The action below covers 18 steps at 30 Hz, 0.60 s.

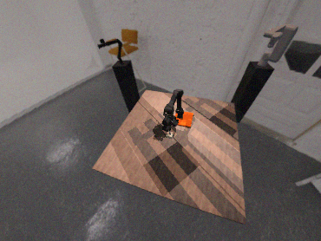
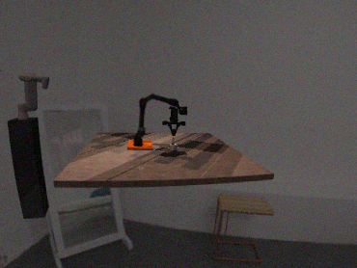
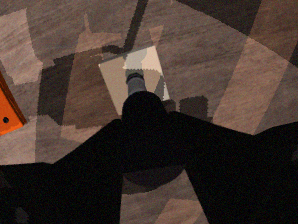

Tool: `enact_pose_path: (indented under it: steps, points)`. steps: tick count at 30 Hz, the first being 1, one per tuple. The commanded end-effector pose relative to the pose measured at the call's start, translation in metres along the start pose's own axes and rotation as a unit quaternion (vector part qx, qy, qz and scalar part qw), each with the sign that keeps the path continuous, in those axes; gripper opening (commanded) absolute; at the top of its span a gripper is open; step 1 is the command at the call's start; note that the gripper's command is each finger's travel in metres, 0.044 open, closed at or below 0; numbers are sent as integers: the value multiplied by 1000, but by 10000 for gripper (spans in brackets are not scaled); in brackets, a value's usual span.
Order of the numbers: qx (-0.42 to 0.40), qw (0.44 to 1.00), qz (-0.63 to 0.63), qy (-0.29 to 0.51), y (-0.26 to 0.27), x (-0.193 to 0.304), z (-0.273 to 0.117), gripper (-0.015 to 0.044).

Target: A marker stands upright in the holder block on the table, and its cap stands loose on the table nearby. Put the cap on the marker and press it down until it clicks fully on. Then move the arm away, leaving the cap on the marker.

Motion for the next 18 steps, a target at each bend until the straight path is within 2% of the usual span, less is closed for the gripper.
enact_pose_path:
  steps: [1,18]
  points:
    - [-3,1000,-3,-2,0,0,6,0]
    - [-3,1000,-3,-2,-1,0,33,0]
Point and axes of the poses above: the point midway between the two fingers, 35 mm back from their tips, its own z axis out along the fingers, its own y axis across the jaws, x = y × z, the point moved 9 cm from there along -z, back along the fingers, and after that the axes turned 2 degrees about z, right-handed, at the moved point
